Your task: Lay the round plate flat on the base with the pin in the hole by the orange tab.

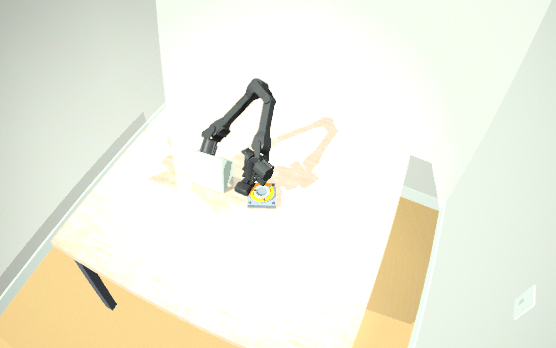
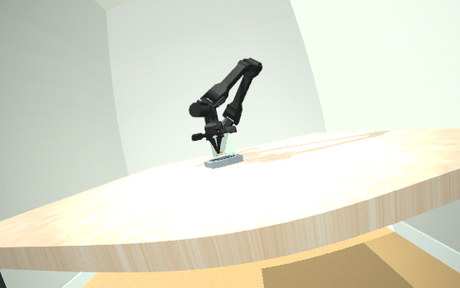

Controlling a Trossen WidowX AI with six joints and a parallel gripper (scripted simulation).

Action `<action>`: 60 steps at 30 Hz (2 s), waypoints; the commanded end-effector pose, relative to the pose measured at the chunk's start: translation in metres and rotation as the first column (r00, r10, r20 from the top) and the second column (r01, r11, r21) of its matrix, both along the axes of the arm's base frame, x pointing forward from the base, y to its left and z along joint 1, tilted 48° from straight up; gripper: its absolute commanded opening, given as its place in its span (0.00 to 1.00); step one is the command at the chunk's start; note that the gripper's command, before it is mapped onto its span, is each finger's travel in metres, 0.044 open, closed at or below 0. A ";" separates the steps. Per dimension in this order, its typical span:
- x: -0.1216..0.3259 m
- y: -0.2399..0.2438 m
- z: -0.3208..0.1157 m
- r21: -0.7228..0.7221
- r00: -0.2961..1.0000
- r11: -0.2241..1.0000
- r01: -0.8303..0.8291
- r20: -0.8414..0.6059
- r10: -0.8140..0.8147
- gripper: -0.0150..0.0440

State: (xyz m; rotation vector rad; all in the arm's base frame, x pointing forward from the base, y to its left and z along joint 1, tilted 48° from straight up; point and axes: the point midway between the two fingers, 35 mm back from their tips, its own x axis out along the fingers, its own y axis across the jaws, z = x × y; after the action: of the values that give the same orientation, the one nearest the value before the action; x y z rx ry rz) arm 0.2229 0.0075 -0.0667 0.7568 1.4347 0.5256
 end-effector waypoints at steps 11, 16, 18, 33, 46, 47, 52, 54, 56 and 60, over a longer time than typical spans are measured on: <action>-0.001 0.010 0.011 0.007 1.000 1.000 -0.002 0.001 0.002 0.25; -0.001 0.013 0.014 0.007 1.000 1.000 -0.002 0.001 0.002 0.25; 0.000 0.014 0.016 0.008 1.000 1.000 -0.002 0.001 0.002 0.25; 0.006 0.023 0.029 0.008 1.000 1.000 -0.002 0.001 0.002 0.25; 0.016 0.029 0.041 0.009 1.000 1.000 -0.002 0.001 0.002 0.25; 0.017 0.030 0.041 0.009 1.000 1.000 -0.002 0.001 0.002 0.25; 0.020 0.031 0.044 0.009 1.000 1.000 -0.002 0.001 0.002 0.25; 0.021 0.032 0.045 0.009 1.000 1.000 -0.002 0.001 0.002 0.25; 0.022 0.032 0.045 0.009 1.000 1.000 -0.002 0.001 0.002 0.25; 0.024 0.033 0.045 0.009 1.000 1.000 -0.002 0.001 0.002 0.25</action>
State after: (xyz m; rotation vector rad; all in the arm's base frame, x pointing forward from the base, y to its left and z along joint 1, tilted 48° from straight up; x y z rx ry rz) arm 0.2438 0.0389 -0.0237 0.7608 1.4378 0.5296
